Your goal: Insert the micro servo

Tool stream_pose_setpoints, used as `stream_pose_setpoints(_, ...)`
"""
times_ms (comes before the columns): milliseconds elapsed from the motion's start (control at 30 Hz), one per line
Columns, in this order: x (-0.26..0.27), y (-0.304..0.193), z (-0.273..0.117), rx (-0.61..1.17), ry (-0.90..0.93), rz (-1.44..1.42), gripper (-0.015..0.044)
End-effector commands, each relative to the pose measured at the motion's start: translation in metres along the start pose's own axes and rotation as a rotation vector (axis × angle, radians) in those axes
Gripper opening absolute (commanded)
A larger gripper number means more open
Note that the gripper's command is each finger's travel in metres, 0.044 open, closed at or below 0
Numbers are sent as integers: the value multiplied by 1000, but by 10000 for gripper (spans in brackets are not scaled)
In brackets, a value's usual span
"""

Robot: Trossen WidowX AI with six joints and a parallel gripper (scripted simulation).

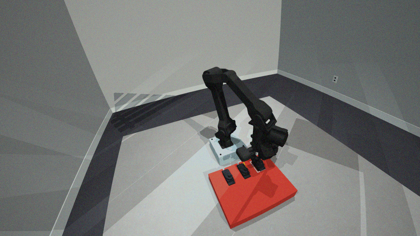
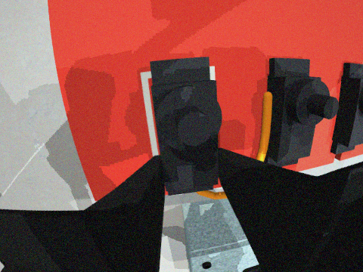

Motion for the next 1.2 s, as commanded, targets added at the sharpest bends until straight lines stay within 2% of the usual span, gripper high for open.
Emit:
stream_pose_setpoints(0, 0, 0, 4, -2, -1, -2, 0)
stream_pose_setpoints(333, 0, 0, 14, -2, -1, -2, 0)
stream_pose_setpoints(567, 0, 0, 12, -2, -1, -2, 184)
stream_pose_setpoints(800, -1, -3, -22, -1, -1, -2, 187)
stream_pose_setpoints(900, 0, -2, -24, -2, 0, -2, 187)
stream_pose_setpoints(1000, 1, 7, -26, -7, 4, -6, 266)
stream_pose_setpoints(1167, 4, 44, -51, -9, 3, -5, 398)
Point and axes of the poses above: the point midway between the two fingers, 35 mm back from their tips, its own z axis out along the fingers, its own x axis across the jaws, y = z × x, the point moved 9 cm from there along -z, back along the fingers
